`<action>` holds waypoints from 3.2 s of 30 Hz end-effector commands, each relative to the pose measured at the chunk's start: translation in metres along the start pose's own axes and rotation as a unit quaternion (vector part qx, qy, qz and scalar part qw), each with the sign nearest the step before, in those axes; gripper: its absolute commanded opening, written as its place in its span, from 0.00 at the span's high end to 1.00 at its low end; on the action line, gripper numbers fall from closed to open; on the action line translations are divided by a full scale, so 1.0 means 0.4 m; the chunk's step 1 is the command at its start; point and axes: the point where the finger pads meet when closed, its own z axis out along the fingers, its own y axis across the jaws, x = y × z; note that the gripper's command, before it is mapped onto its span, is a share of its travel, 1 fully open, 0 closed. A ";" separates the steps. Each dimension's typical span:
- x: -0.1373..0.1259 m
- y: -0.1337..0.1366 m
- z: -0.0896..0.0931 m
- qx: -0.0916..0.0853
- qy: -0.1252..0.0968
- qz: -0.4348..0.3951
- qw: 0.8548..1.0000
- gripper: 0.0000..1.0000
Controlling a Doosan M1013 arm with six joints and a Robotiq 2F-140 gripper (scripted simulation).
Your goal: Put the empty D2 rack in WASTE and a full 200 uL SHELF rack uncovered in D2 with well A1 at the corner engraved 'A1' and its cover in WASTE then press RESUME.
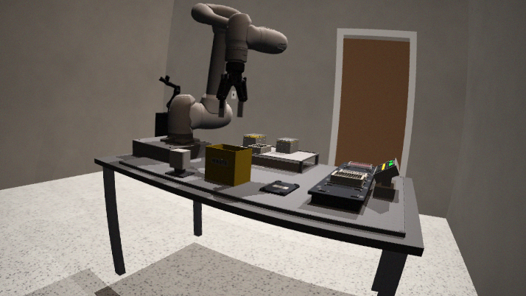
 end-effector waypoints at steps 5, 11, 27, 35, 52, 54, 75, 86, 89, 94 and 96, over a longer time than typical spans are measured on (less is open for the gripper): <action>0.000 0.000 -0.027 0.000 0.000 0.000 1.000 0.23; -0.050 0.003 -0.030 0.000 0.000 -0.040 0.999 0.23; -0.124 0.007 -0.025 0.000 0.000 -0.179 0.984 0.23; -0.124 0.007 -0.025 0.000 0.000 -0.238 0.971 0.23; -0.124 0.007 -0.025 0.000 0.000 -0.380 0.925 0.23; -0.136 0.008 -0.024 0.000 0.000 -0.397 0.918 0.23; -0.247 0.014 -0.016 0.000 0.000 -0.563 0.827 0.23; -0.247 0.014 -0.016 0.000 0.000 -0.635 0.773 0.23; -0.247 0.014 -0.016 0.000 0.000 -0.658 0.753 0.23; -0.247 0.014 -0.016 0.000 0.000 -0.694 0.720 0.23; -0.247 0.014 -0.016 0.000 0.000 -0.709 0.705 0.23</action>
